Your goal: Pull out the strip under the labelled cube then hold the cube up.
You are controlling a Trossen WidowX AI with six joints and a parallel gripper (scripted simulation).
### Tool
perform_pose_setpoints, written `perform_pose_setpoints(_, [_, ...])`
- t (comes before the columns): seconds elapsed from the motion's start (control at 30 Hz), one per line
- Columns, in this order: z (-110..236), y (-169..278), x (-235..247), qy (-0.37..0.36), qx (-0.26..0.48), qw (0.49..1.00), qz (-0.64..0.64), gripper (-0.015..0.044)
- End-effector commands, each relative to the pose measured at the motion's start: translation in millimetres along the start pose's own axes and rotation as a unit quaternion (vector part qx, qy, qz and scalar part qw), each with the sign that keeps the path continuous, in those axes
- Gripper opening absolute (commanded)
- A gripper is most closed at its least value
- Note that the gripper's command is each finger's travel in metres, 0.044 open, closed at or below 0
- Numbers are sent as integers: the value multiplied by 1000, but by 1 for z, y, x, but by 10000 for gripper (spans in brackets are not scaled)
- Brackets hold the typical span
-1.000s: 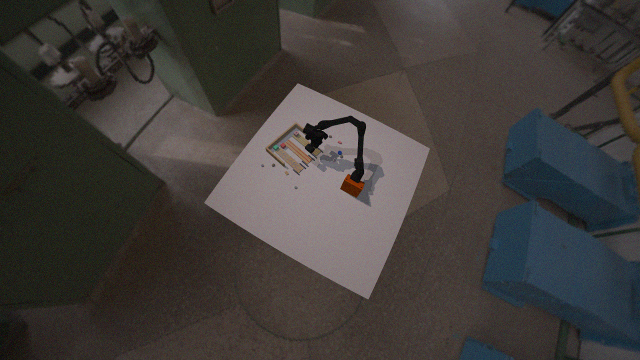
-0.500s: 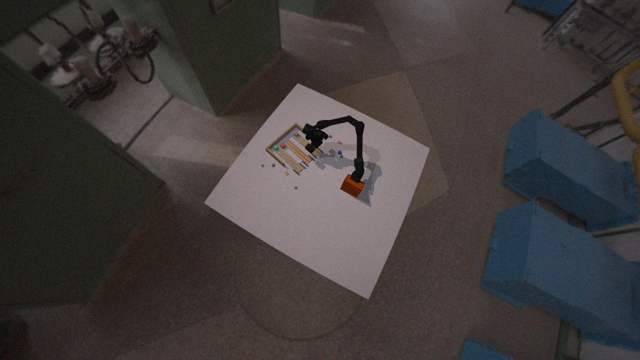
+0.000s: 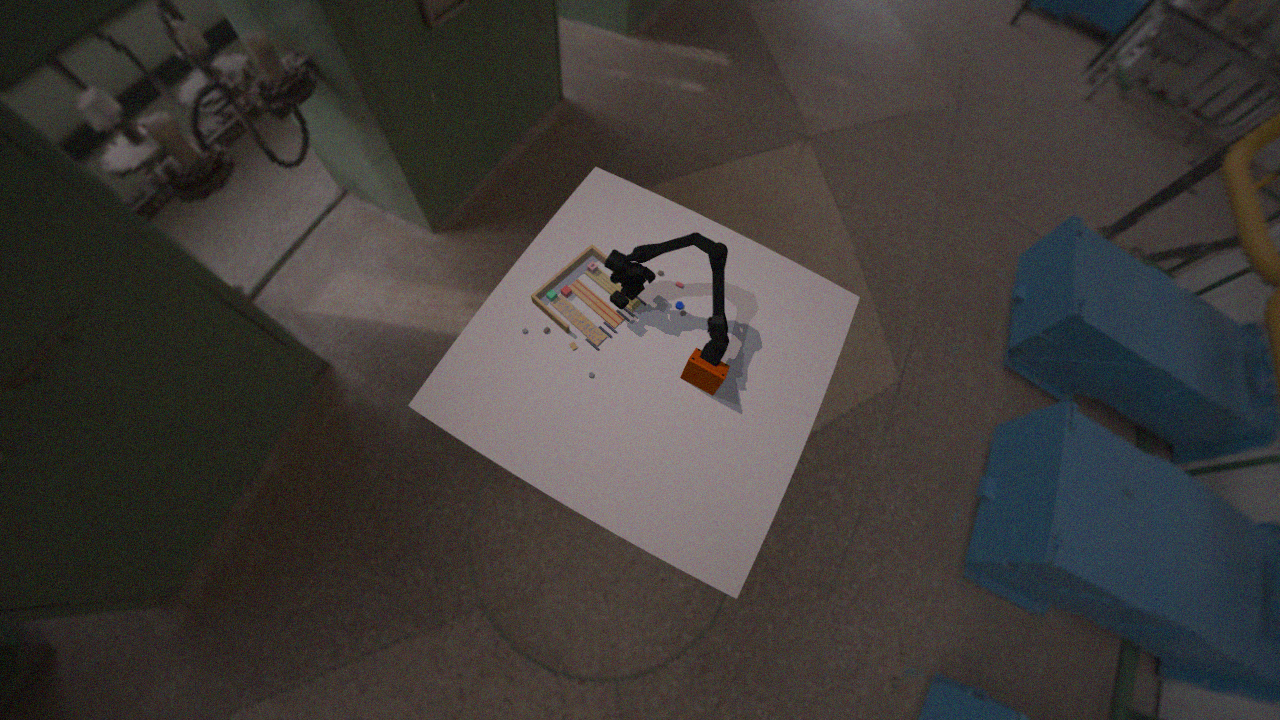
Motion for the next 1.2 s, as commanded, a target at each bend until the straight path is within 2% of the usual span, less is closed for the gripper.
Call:
perform_pose_setpoints(0.0, [-7,0,0,-1,1,1000,3,0])
perform_pose_setpoints(0.57, [-34,1,-3,0,1,1000,3,0])
perform_pose_setpoints(1.17, [-34,1,-3,0,1,1000,3,0])
Point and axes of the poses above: the point midway between the two fingers, 35 mm back from their tips, its own z axis back along the fingers, its own x axis across the jaws, y = z × x, the point moved 7 cm from there along z, back along the fingers, and after that the axes turned 3 degrees about z, right-handed, at the moved point
